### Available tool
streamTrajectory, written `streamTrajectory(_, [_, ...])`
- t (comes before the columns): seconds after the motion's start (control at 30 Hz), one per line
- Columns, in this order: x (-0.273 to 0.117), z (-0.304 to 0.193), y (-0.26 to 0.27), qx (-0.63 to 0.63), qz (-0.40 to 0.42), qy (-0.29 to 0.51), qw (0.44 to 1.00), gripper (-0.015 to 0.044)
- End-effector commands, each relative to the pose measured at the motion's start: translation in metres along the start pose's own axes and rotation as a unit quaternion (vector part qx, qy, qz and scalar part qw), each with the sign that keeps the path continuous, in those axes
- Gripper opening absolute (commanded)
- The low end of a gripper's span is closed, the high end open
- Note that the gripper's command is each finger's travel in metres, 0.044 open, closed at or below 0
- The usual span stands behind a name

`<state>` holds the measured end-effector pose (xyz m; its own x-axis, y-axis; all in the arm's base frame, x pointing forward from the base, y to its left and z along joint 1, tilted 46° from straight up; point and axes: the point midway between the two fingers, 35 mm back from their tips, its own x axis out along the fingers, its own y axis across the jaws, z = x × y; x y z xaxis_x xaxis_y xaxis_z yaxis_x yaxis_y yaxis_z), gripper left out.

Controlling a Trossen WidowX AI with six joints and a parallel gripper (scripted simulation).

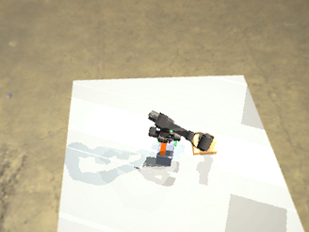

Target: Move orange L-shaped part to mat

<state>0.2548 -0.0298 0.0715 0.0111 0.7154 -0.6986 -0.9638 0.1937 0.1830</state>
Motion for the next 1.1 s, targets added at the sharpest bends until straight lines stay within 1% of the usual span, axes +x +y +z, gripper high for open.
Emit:
streamTrajectory(0.0, [0.005, 0.000, -0.001, 0.000, -0.004, -0.001, 1.000, 0.0280])
streamTrajectory(1.03, [0.051, 0.001, -0.001, 0.000, -0.004, -0.002, 1.000, 0.0280])
streamTrajectory(1.07, [0.048, 0.001, -0.001, -0.002, -0.003, 0.000, 1.000, 0.0254])
